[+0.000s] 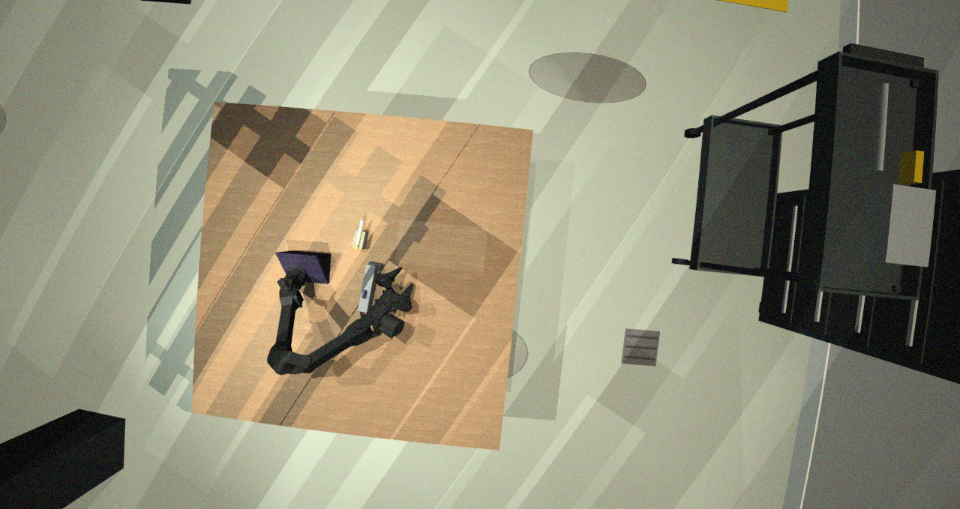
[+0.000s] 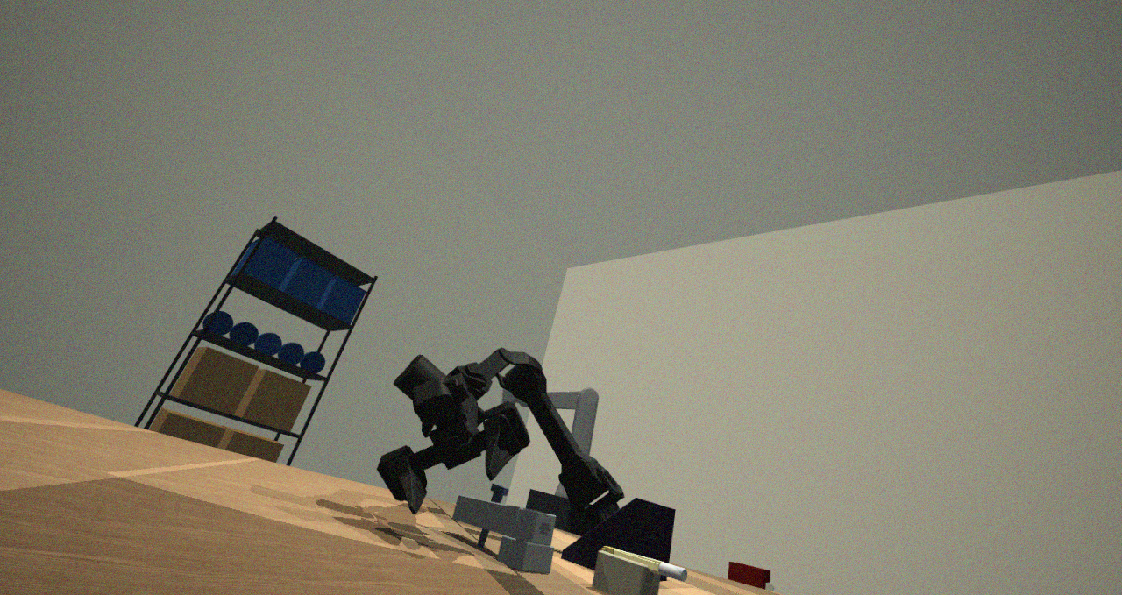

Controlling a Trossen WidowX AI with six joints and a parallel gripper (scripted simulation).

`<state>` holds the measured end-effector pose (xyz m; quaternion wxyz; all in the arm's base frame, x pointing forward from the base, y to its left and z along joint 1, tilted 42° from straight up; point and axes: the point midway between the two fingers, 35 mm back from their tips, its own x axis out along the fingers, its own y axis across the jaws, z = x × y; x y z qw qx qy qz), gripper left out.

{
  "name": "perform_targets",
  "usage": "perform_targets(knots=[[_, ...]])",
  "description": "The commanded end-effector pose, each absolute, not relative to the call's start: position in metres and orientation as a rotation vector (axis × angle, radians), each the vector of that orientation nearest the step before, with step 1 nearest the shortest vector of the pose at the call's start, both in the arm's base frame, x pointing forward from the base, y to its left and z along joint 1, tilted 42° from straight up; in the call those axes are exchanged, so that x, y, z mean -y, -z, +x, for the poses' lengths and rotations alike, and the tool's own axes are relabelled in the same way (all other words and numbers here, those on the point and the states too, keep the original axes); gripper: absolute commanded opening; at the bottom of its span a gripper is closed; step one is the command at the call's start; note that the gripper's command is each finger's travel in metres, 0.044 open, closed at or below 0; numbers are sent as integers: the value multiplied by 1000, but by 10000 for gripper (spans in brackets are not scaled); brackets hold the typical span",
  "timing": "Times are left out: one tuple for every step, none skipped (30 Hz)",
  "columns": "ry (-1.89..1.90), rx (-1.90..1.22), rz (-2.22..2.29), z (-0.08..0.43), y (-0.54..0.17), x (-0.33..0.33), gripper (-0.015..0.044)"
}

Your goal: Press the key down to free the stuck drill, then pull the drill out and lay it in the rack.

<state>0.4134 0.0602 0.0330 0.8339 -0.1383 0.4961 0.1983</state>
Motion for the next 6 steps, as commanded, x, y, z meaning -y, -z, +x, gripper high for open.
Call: perform_targets(knots=[[-340, -864, -193, 427, -71, -10, 440], [-319, -815, -177, 429, -82, 3, 440], [-296, -766, -164, 430, -92, 17, 440], [-273, -717, -155, 430, -103, 31, 440], [-247, -667, -150, 429, -115, 45, 440], [-220, -618, -147, 427, -127, 60, 440]])
